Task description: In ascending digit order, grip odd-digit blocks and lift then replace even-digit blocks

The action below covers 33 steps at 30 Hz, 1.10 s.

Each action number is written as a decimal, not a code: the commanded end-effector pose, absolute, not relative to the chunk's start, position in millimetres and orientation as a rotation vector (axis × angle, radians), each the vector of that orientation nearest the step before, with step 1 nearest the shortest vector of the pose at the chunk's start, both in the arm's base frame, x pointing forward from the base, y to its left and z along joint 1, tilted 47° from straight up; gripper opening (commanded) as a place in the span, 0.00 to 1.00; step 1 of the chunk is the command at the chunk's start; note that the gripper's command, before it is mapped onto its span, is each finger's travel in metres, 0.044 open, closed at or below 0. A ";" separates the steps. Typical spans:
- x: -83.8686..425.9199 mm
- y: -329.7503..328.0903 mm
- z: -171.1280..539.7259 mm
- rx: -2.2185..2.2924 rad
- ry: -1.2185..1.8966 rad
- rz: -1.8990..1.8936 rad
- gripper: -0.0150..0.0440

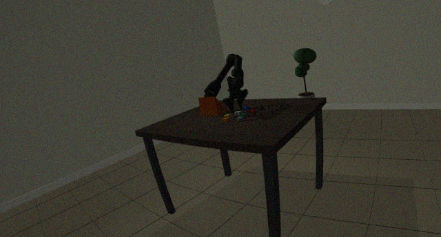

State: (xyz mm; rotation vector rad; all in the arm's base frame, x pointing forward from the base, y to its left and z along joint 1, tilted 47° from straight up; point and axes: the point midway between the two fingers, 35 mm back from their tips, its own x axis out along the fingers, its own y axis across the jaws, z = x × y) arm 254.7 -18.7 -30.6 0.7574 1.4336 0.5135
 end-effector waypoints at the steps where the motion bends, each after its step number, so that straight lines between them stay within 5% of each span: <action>1: 256.0 -34.5 -16.2 0.742 1.415 0.509 0.93; 3: 256.0 -34.5 -16.2 0.742 1.415 0.509 0.93; 14: 247.1 -92.9 39.4 0.740 1.417 0.507 0.46; 24: 249.1 -93.1 39.8 0.740 1.417 0.506 0.46; 33: 340.6 -84.8 63.7 0.737 1.413 0.509 0.46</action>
